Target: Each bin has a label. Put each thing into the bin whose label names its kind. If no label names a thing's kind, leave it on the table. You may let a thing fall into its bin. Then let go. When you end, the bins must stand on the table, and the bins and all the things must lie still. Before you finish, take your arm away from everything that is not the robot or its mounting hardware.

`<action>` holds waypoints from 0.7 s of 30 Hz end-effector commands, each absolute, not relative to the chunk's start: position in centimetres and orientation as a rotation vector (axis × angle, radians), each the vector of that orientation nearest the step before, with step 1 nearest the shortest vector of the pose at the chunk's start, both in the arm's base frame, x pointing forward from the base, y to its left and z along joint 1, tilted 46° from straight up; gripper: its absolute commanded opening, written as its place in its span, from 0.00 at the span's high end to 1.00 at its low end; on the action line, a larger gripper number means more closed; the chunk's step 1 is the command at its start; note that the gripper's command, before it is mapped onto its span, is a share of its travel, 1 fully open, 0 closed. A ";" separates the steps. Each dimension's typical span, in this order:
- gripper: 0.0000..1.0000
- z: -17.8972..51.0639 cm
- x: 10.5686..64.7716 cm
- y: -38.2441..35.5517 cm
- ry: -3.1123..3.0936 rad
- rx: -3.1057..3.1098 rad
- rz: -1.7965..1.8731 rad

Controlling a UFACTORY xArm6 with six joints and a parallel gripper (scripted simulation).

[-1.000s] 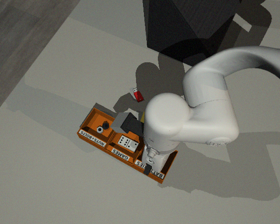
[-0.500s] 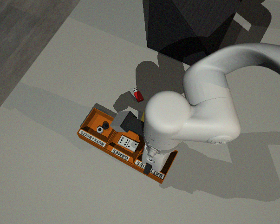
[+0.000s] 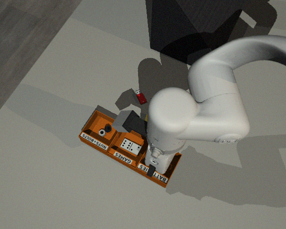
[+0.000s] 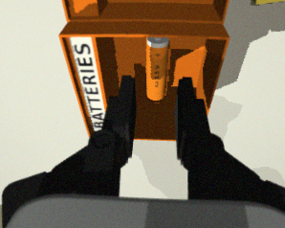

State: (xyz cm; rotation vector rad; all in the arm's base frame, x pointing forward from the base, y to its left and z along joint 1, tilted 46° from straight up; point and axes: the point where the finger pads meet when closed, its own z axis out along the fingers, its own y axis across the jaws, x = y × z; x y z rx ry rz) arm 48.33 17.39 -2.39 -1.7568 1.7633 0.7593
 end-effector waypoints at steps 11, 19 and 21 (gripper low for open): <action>0.72 -0.4 48.5 15.4 1.763 -1.756 0.756; 0.00 0.1 48.5 14.8 1.763 -1.756 0.756; 0.00 0.7 48.5 14.3 1.763 -1.756 0.756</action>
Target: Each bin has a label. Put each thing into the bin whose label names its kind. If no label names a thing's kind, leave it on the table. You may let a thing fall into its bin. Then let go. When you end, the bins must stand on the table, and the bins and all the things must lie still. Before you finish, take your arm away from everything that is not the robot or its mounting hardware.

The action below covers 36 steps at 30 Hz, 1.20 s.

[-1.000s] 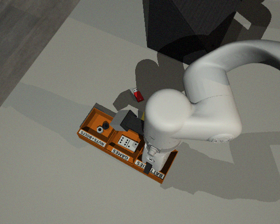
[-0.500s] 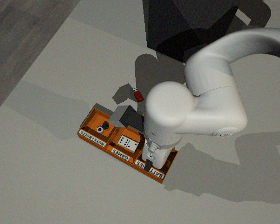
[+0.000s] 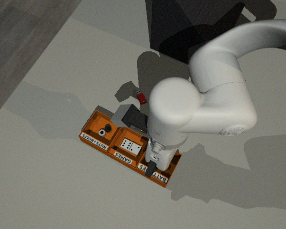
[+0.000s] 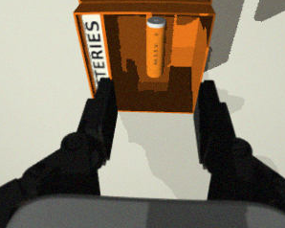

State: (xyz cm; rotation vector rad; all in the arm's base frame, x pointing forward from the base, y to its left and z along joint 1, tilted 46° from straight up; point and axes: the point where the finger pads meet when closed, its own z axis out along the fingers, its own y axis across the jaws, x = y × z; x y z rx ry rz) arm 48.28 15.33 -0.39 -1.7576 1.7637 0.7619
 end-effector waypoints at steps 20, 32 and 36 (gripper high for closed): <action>0.00 5.7 48.6 9.1 1.763 -1.756 0.755; 0.00 8.5 48.7 6.2 1.763 -1.756 0.755; 0.00 8.7 48.7 6.0 1.763 -1.756 0.755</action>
